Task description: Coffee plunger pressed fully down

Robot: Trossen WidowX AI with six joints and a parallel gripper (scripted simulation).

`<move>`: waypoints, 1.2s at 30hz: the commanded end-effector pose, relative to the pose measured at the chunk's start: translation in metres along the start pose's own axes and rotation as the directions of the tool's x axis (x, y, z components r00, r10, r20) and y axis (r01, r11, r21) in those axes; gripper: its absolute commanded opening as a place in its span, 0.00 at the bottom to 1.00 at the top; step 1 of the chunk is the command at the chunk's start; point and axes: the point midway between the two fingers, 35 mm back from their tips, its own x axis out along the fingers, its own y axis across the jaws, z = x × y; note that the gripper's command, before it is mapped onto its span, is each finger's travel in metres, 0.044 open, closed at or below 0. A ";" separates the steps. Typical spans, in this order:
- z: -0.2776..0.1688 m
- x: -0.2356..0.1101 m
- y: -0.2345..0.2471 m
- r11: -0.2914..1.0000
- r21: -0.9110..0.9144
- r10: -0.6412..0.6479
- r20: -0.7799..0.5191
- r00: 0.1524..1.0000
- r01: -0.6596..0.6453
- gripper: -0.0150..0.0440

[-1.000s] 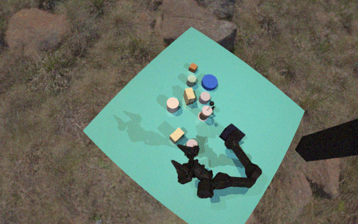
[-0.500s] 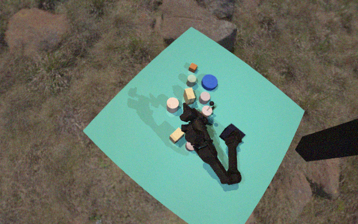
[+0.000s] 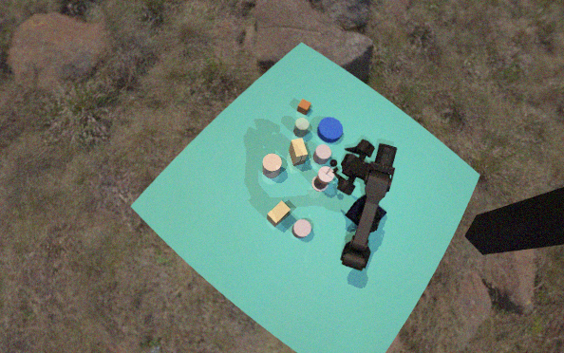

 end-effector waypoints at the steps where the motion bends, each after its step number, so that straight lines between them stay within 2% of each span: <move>1: -0.007 -0.025 -0.013 0.930 0.349 0.035 0.229 0.973 -0.116 1.00; 5: -0.012 -0.020 -0.012 0.923 0.364 0.034 0.241 0.970 -0.123 1.00; 12: -0.045 0.013 0.008 0.925 0.357 0.042 0.245 0.969 -0.130 1.00; 36: -0.040 0.042 0.006 0.925 0.360 0.034 0.237 0.971 -0.120 1.00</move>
